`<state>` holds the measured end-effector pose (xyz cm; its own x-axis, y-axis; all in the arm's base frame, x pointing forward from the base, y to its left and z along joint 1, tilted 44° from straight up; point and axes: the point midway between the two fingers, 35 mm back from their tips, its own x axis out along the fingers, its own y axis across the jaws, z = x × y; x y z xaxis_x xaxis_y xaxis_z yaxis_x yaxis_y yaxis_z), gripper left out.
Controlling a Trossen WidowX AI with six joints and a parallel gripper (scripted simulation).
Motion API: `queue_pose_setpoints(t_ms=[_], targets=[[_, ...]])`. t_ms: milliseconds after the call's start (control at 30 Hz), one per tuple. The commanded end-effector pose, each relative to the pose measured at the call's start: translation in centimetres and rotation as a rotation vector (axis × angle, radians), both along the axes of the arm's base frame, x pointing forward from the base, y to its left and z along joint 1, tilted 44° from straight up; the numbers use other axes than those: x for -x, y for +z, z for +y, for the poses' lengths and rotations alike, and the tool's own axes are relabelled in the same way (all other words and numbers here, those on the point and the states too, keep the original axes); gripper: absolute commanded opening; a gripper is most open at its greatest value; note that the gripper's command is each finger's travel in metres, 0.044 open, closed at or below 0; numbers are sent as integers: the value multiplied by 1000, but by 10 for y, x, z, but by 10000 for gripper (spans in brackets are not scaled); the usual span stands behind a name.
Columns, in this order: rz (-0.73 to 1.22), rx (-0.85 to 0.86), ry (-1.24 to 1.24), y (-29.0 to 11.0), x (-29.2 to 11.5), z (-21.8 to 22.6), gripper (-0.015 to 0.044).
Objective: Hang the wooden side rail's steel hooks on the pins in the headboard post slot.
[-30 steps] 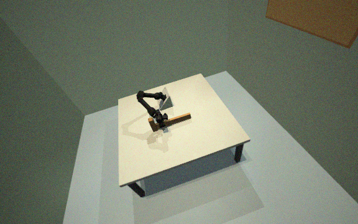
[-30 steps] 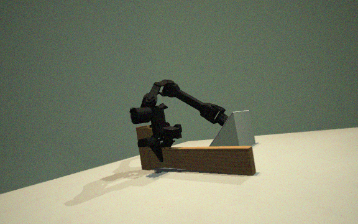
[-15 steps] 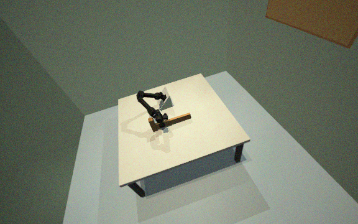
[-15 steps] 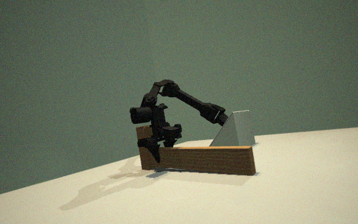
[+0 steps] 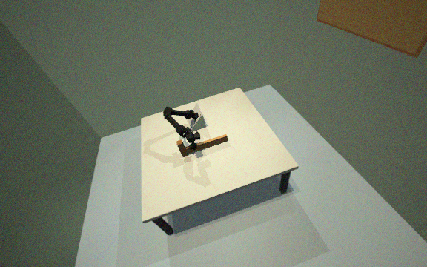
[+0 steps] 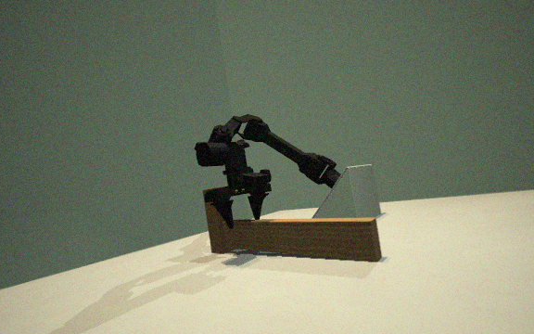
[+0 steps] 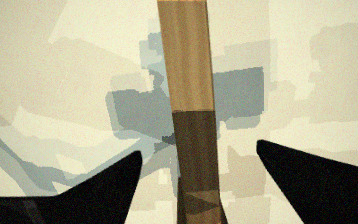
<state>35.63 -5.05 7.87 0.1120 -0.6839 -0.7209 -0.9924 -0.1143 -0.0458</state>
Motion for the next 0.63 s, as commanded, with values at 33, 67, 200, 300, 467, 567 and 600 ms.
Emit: queue_pose_setpoints(t_ms=[33, 67, 200, 300, 467, 567, 600], targets=[[8, 4, 9, -13, 2, 15, 440], [8, 4, 9, -13, 2, 15, 440], [12, 2, 12, -11, 1, 13, 440], [12, 2, 12, -11, 1, 13, 440], [12, 2, 12, -11, 1, 13, 440], [12, 2, 12, -11, 1, 13, 440], [12, 2, 12, -11, 1, 13, 440]])
